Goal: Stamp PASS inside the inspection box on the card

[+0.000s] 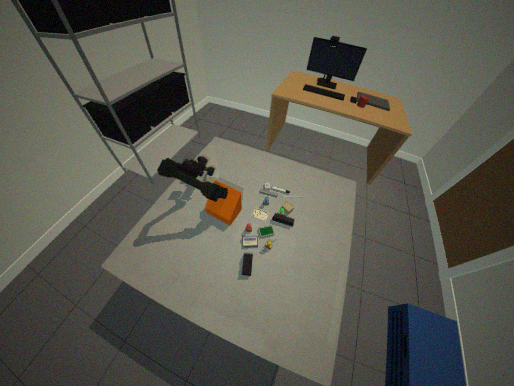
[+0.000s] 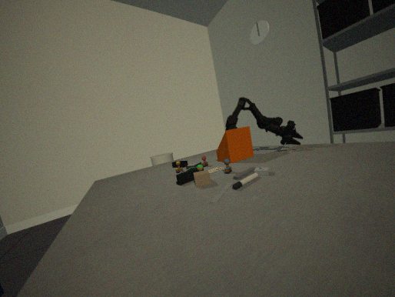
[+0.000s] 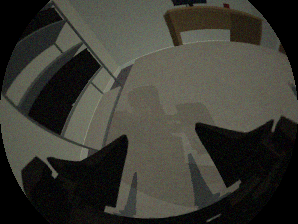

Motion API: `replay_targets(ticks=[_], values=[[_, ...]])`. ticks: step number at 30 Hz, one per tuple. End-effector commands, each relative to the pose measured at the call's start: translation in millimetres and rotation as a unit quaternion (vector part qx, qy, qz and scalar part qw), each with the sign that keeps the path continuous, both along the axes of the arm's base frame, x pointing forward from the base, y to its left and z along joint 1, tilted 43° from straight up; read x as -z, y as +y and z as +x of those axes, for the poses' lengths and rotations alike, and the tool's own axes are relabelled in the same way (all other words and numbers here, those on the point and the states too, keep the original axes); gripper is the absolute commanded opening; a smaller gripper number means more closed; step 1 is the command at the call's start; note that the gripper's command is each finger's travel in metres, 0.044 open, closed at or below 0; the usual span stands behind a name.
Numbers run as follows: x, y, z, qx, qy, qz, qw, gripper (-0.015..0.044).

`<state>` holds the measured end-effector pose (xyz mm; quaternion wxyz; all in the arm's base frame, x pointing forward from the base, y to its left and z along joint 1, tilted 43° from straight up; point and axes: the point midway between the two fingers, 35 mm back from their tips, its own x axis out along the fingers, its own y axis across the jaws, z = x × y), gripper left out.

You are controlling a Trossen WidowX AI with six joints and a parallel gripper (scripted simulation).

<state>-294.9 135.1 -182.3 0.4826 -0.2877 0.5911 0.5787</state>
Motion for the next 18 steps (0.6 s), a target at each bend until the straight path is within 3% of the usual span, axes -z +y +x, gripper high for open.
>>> replay_targets(ticks=[1,9,12,15,18], values=[[-1,1,0,0.000,0.000,0.000,1.000,0.0400],[-15,13,3,0.000,0.000,0.001,1.000,0.0400],[-9,25,16,0.006,-0.015,-0.004,1.000,0.0321],[-4,70,42,0.062,-0.048,0.003,0.997,0.0243],[-1,111,74,0.117,-0.083,0.006,0.990,0.0224]])
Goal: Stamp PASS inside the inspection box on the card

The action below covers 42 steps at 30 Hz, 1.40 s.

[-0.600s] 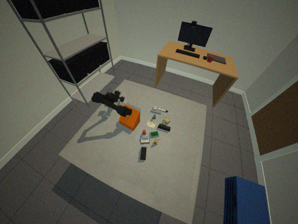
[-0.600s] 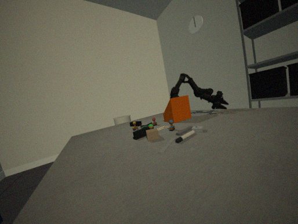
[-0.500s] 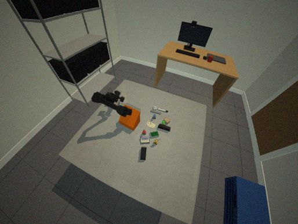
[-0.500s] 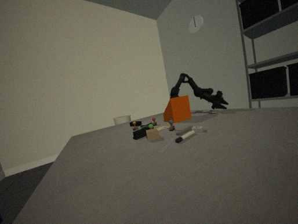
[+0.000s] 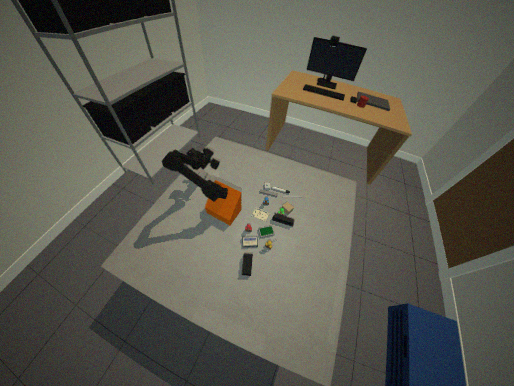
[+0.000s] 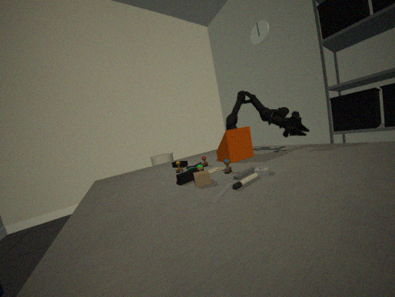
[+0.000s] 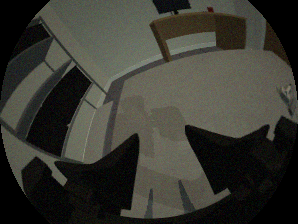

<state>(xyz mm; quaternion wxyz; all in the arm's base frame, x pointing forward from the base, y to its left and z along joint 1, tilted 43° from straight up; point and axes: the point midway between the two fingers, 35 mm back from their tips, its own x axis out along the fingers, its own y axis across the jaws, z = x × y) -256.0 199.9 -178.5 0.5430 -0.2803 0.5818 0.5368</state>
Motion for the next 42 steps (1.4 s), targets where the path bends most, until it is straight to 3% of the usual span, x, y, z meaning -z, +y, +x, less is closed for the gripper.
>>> replay_targets(ticks=[1,11,21,31,42], values=[[4,57,46,0.076,-0.046,0.005,0.996,0.0224],[0,131,183,0.217,-0.136,-0.031,0.966,0.0224],[-2,134,325,0.365,-0.197,-0.104,0.904,0.0224],[-16,76,464,0.457,-0.237,-0.211,0.831,0.0224],[-35,-41,571,0.529,-0.228,-0.342,0.742,0.0224]])
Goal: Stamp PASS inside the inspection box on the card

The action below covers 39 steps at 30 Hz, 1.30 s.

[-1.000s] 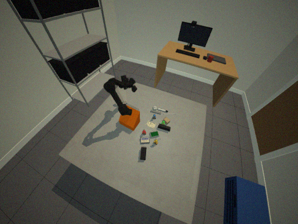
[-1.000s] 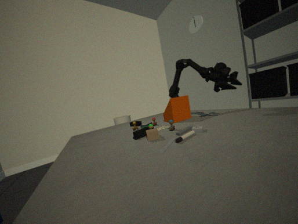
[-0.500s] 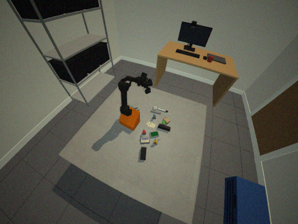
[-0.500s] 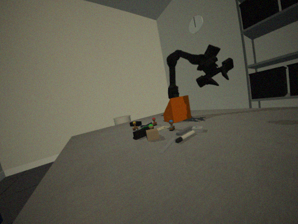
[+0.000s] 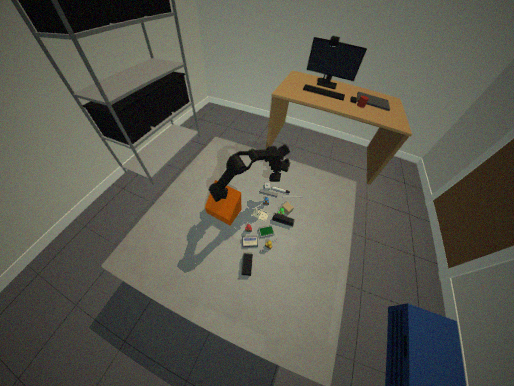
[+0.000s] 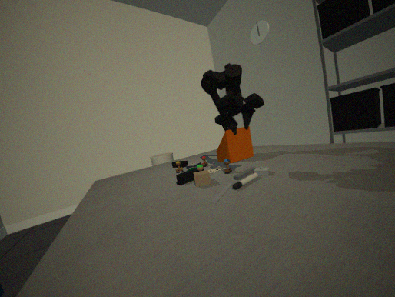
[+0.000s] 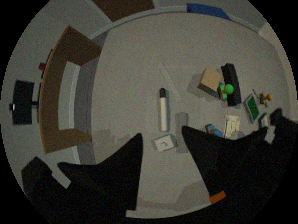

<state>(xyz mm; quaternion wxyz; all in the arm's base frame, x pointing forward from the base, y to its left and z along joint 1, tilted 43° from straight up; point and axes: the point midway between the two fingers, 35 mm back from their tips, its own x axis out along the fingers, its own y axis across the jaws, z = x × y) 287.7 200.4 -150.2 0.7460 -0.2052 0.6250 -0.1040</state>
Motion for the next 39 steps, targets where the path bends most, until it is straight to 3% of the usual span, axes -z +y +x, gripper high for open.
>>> replay_targets(ticks=[1,11,39], values=[[-10,-56,36,0.054,0.021,-0.048,0.997,0.0224],[-43,-185,81,0.157,0.083,-0.136,0.975,0.0224],[-19,-210,80,0.158,0.084,-0.137,0.974,0.0224]])
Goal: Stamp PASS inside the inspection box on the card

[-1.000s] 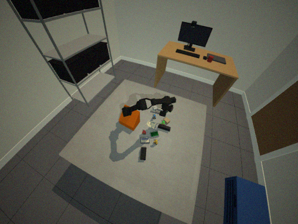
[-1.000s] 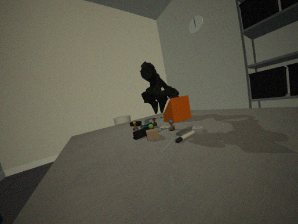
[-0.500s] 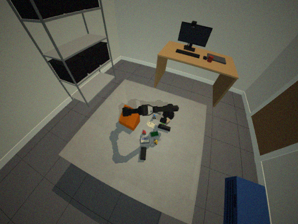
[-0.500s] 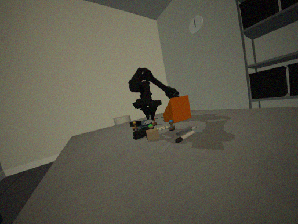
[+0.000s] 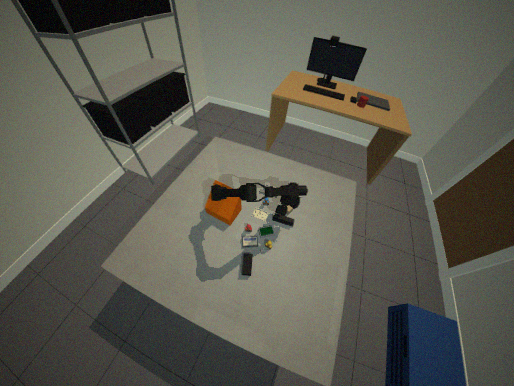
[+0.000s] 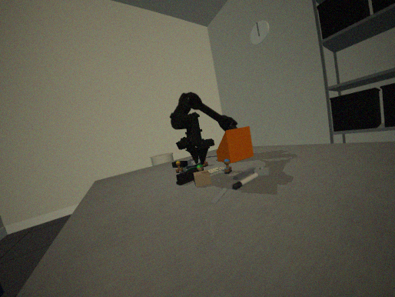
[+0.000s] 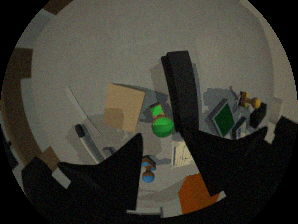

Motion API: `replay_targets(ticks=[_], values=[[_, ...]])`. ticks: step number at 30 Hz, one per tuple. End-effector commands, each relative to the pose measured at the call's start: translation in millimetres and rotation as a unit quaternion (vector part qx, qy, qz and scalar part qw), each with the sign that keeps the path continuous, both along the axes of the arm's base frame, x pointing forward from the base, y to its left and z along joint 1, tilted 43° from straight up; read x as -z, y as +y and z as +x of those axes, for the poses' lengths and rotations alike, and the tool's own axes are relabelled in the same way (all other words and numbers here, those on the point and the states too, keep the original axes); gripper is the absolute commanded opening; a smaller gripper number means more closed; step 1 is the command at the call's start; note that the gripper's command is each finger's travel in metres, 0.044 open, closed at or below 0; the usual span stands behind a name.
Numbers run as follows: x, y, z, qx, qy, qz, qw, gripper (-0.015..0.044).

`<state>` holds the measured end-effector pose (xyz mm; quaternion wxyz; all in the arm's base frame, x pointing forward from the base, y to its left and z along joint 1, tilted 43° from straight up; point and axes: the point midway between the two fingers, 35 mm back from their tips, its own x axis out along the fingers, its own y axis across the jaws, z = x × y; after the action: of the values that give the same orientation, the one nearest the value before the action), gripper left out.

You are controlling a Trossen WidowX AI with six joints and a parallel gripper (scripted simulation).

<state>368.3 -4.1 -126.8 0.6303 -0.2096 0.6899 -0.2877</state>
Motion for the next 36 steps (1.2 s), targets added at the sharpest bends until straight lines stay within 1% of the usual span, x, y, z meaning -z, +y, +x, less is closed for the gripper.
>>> replay_targets(ticks=[1,25,36], values=[[6,-6,-1,-0.001,0.001,-0.002,1.000,0.0224],[33,-33,-7,-0.001,0.001,-0.004,1.000,0.0224],[34,-34,-7,-0.001,0.001,-0.004,1.000,0.0224]])
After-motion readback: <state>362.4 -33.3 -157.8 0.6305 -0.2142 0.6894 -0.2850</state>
